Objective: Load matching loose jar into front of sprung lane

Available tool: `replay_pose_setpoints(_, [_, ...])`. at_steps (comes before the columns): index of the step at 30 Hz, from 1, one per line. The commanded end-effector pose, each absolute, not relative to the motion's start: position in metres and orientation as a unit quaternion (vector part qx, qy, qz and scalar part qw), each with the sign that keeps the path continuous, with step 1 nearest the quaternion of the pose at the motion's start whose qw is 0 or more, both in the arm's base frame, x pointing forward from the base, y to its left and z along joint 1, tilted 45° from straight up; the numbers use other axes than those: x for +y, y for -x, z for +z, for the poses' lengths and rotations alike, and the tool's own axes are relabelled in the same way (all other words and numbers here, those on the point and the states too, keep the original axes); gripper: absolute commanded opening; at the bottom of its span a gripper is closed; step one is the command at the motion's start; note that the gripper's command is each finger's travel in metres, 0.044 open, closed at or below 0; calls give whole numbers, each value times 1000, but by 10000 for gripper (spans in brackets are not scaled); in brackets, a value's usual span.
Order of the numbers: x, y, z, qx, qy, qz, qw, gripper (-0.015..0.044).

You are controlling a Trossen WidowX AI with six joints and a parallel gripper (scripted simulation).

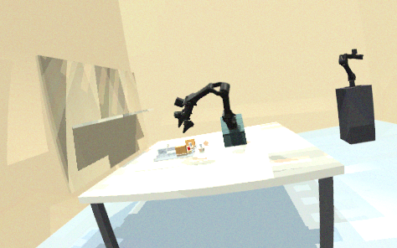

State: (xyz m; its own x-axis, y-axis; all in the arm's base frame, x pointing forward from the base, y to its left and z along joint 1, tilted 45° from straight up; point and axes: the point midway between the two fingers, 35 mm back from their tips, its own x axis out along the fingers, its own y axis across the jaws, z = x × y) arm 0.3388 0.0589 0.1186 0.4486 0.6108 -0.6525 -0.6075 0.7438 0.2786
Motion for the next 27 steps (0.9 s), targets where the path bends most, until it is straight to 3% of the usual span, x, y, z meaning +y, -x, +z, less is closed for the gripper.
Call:
replay_pose_setpoints(1, [71, -282, 64, 558, -134, 345, 743, 440])
replay_pose_setpoints(6, [79, -236, 46, 666, -216, 316, 641, 440])
replay_pose_setpoints(27, [105, -235, 20, 668, -219, 315, 637, 440])
